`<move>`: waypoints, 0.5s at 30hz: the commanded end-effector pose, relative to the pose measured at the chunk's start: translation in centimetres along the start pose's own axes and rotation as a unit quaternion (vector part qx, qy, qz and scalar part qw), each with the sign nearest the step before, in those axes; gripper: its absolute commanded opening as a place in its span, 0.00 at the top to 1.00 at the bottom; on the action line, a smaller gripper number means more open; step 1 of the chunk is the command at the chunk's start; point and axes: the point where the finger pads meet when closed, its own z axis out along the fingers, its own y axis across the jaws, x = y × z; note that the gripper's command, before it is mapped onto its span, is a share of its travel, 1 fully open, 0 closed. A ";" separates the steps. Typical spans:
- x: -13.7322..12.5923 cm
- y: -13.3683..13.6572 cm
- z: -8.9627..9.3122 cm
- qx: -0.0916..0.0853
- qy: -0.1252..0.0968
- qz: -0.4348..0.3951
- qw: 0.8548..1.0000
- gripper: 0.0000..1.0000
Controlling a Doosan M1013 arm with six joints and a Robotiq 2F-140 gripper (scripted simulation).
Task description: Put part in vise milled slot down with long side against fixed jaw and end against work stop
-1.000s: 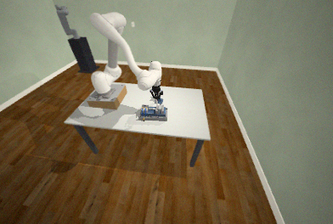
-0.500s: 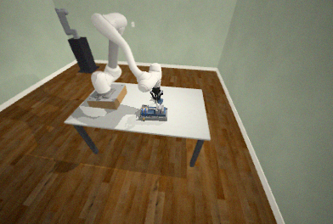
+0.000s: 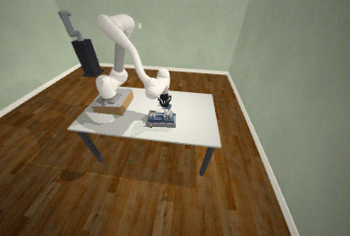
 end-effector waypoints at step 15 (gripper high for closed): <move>0.0 -0.1 1.3 0.001 0.001 -0.004 1.000 1.00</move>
